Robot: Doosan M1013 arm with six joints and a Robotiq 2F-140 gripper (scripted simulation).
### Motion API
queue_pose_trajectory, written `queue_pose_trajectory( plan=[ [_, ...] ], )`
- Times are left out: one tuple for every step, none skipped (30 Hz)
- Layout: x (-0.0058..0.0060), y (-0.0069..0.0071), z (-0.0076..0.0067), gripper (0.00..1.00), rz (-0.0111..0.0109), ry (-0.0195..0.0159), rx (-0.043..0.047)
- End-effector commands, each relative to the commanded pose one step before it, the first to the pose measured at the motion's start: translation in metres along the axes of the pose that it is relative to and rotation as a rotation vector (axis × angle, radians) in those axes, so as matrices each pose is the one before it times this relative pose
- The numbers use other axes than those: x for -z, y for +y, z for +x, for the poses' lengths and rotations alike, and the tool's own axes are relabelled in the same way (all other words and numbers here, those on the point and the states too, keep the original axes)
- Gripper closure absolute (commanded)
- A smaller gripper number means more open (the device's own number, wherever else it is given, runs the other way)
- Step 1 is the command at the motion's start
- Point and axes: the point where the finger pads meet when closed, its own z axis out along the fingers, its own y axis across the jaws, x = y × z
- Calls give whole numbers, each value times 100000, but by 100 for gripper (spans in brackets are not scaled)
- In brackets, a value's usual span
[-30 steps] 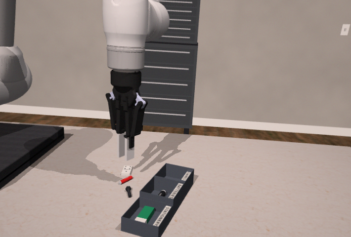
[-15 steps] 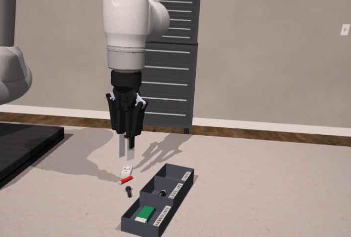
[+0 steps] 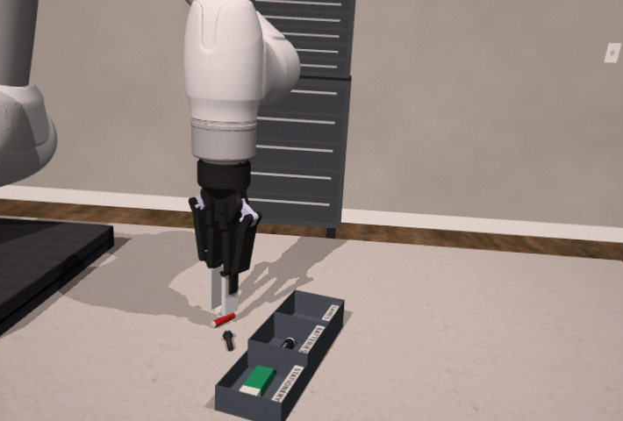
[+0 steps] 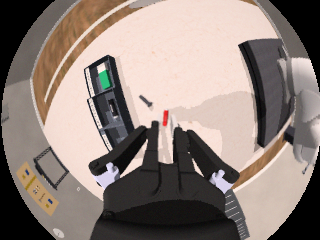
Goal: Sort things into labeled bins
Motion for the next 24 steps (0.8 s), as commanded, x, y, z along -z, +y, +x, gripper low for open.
queue_pose_trajectory(
  plan=[
    [-927,-13,-9,85,21,-29,3],
    [0,0,0,85,0,0,0],
    [0,0,0,85,0,0,0],
    [-133,0,0,85,0,0,0],
    [-133,1,0,85,0,0,0],
    [-133,1,0,85,0,0,0],
    [-133,1,0,85,0,0,0],
    [-133,1,0,85,0,0,0],
    [-133,1,0,85,0,0,0],
    [-133,1,0,85,0,0,0],
    [-133,1,0,85,0,0,0],
    [-133,0,0,85,0,0,0],
    [0,0,0,85,0,0,0],
    [0,0,0,85,0,0,0],
    [0,0,0,85,0,0,0],
    [0,0,0,85,0,0,0],
    [0,0,0,85,0,0,0],
    [0,0,0,85,0,0,0],
    [0,0,0,85,0,0,0],
    [0,0,0,85,0,0,0],
    [0,0,0,85,0,0,0],
    [0,0,0,85,0,0,0],
    [0,0,0,85,0,0,0],
    [0,0,0,97,0,0,0]
  ],
)
